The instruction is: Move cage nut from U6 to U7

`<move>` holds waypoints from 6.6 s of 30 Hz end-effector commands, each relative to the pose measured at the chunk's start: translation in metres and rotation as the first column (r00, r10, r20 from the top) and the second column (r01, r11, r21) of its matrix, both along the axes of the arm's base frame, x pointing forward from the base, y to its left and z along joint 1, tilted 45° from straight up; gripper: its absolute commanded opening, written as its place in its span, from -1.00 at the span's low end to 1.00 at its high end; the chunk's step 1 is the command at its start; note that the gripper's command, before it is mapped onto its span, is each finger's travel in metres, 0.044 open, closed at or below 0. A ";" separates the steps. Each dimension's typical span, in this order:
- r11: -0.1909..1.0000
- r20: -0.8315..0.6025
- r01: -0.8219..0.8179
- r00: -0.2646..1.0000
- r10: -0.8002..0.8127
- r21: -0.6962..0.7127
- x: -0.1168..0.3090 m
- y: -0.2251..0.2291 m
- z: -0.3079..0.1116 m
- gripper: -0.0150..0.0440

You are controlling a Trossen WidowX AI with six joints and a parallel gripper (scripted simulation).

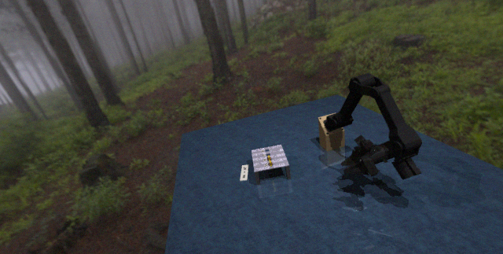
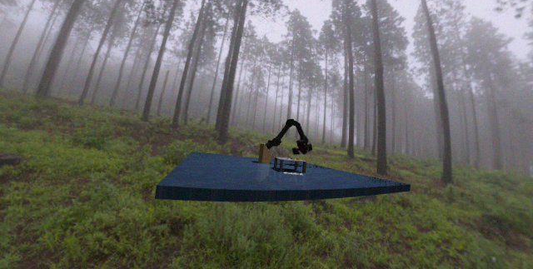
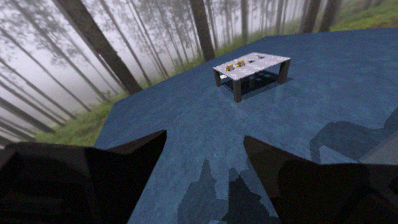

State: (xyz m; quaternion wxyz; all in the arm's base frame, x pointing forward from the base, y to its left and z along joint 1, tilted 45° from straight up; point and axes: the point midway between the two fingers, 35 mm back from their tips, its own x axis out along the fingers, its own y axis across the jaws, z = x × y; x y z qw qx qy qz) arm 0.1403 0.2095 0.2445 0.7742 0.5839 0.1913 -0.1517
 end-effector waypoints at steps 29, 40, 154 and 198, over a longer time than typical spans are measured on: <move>0.322 -0.942 -0.937 0.224 0.250 -0.137 0.112 -0.072 -0.118 1.00; -0.028 -0.876 -0.993 -0.111 0.469 0.111 0.142 -0.096 -0.139 1.00; -0.610 -0.507 -0.458 -0.341 0.792 -0.646 0.237 -0.190 -0.194 -0.08; -0.614 -0.510 -0.455 -0.342 0.789 -0.645 0.237 -0.190 -0.194 -0.40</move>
